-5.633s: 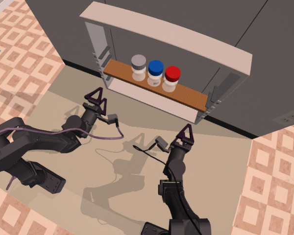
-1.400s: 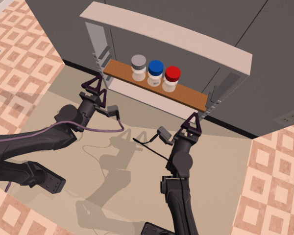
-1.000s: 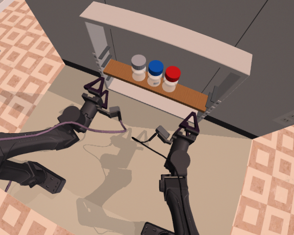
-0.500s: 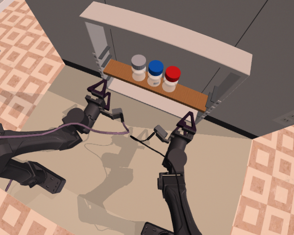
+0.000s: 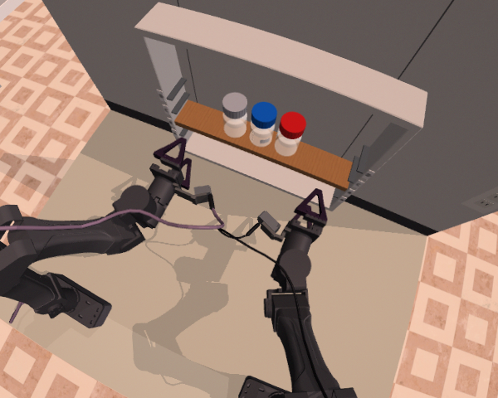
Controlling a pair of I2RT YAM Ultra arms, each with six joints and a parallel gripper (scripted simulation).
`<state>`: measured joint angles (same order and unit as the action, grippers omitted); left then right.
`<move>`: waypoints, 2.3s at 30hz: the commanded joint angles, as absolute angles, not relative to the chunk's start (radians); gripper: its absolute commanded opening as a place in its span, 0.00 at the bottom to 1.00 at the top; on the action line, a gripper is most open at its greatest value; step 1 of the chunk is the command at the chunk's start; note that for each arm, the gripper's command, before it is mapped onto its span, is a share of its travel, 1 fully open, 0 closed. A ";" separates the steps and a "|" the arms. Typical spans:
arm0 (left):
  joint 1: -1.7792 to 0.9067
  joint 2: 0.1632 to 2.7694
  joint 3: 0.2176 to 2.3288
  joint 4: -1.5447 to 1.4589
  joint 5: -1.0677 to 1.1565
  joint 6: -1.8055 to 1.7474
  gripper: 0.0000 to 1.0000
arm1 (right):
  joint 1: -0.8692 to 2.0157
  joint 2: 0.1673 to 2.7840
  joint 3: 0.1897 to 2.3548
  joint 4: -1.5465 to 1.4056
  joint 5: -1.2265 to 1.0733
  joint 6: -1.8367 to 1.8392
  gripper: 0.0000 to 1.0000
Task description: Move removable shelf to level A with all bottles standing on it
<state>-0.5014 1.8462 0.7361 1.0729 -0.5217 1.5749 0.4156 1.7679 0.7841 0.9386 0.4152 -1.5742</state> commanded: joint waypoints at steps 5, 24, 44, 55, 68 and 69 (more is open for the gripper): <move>-0.515 1.887 0.775 1.111 -0.540 1.570 1.00 | 0.433 1.793 0.794 0.998 0.432 -1.570 1.00; -0.508 1.955 0.824 1.131 -0.533 1.571 1.00 | 0.431 1.860 0.835 1.026 0.430 -1.571 1.00; -0.477 2.008 0.912 1.097 -0.502 1.571 1.00 | 0.405 1.924 0.927 0.997 0.404 -1.571 1.00; -0.462 2.036 0.958 1.078 -0.488 1.571 1.00 | 0.393 1.956 0.975 0.981 0.392 -1.571 1.00; -0.446 2.070 1.017 1.054 -0.471 1.571 1.00 | 0.379 1.995 1.036 0.960 0.378 -1.571 1.00; -0.444 2.073 1.022 1.052 -0.469 1.571 1.00 | 0.378 1.998 1.041 0.958 0.377 -1.571 1.00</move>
